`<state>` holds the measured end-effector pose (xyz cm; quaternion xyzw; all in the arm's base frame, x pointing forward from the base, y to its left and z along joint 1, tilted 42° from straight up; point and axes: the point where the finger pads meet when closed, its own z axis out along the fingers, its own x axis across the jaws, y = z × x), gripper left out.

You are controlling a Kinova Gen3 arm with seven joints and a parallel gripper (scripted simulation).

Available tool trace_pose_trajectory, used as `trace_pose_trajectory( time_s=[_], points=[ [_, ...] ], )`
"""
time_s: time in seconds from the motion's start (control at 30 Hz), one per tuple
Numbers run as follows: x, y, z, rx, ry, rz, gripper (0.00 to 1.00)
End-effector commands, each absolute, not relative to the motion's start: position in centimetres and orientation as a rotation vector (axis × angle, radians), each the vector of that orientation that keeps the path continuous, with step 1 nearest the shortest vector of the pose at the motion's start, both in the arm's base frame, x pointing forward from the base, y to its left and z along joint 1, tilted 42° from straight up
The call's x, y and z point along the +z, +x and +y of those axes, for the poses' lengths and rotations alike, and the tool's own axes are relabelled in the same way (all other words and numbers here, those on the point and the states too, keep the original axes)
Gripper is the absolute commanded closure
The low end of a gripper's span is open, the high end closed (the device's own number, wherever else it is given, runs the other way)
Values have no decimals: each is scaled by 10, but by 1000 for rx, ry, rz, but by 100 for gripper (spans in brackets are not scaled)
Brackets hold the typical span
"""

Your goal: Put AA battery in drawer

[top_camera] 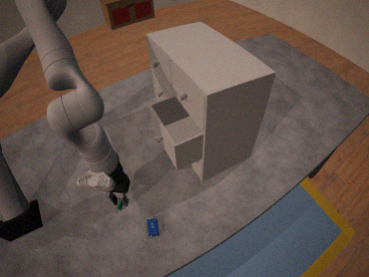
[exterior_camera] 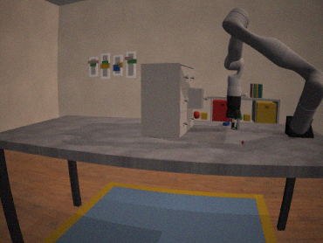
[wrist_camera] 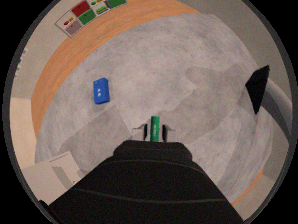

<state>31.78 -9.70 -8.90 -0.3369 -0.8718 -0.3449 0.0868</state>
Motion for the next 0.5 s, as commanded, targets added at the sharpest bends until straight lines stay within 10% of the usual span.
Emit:
trace_pose_trajectory(
  time_s=[0.0,0.13,0.17,0.47],
  points=[
    [-89,318,-98,-1027,-1005,-2598,39],
    [-89,318,-98,-1027,-1005,-2598,39],
    [-89,318,-98,-1027,-1005,-2598,69],
    [-89,318,-98,-1027,-1005,-2598,69]
  ],
)
